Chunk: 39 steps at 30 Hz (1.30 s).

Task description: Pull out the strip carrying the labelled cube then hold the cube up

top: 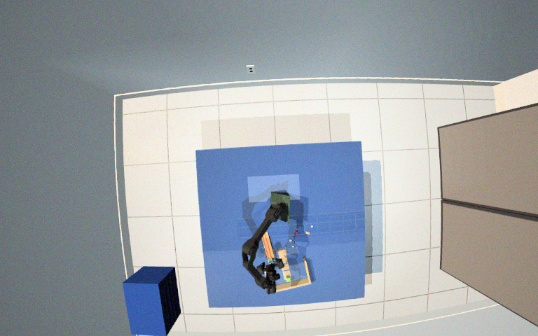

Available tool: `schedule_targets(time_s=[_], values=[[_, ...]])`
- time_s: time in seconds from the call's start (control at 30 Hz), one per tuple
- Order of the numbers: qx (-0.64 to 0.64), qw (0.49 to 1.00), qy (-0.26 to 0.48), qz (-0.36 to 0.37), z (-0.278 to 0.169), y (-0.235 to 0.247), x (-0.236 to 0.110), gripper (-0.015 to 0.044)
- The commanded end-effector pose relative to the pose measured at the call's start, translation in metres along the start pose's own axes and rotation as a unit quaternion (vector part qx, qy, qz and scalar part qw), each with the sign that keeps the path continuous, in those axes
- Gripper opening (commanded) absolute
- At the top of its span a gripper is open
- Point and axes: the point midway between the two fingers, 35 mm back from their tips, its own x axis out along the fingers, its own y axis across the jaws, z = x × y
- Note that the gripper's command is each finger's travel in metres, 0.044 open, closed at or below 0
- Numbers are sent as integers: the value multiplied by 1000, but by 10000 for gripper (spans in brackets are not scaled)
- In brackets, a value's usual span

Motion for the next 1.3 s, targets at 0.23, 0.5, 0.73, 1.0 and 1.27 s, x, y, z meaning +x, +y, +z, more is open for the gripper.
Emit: schedule_targets(time_s=[0.23, 0.5, 0.73, 1.0, 1.27], values=[[3, 1000, -1, 1, 28, -5, -3, 388], [3, 1000, -1, 1, 29, -5, 9, 250], [3, 1000, -1, 1, 29, -5, 21, 250], [3, 1000, -1, 1, 29, -5, 34, 250], [3, 1000, -1, 0, 29, -5, 47, 250]])
